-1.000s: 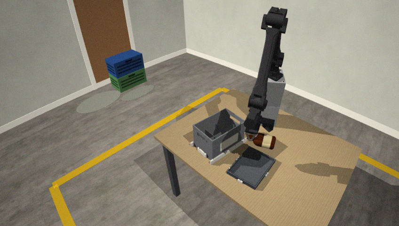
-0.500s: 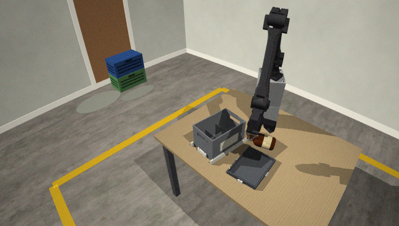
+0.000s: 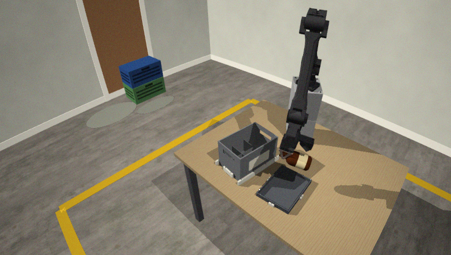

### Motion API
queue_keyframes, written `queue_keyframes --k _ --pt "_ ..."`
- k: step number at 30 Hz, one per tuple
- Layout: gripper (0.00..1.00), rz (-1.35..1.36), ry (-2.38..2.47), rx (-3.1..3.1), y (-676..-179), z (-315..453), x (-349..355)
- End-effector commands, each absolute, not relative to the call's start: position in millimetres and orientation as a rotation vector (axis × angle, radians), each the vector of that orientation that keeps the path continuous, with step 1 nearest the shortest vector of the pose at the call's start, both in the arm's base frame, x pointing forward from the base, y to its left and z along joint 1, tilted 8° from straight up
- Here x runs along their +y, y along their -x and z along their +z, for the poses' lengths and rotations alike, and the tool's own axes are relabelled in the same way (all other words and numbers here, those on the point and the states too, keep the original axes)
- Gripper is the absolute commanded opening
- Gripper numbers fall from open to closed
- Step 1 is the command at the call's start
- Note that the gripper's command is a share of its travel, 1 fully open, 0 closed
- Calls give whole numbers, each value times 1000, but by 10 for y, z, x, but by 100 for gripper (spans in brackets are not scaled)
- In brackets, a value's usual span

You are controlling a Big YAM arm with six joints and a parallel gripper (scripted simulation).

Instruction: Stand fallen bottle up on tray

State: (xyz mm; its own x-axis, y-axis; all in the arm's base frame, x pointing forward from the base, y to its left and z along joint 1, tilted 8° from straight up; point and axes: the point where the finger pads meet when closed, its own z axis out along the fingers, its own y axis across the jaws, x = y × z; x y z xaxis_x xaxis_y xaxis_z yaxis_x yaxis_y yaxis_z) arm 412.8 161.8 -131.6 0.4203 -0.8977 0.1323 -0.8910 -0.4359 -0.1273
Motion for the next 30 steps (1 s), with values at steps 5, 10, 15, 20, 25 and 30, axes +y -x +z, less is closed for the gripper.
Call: queue_keyframes --k 5,10,15,20,25,30 --pt "0 -325 2565 1644 -4230 -1156 1705" --pt "0 -325 2565 1644 -4227 -1157 1709" --pt "0 -325 2566 1642 -4227 -1157 1709" --pt "0 -325 2566 1642 -4227 -1157 1709" --pt "0 -325 2566 1642 -4227 -1157 1709" --pt "0 -325 2566 1642 -4227 -1157 1709"
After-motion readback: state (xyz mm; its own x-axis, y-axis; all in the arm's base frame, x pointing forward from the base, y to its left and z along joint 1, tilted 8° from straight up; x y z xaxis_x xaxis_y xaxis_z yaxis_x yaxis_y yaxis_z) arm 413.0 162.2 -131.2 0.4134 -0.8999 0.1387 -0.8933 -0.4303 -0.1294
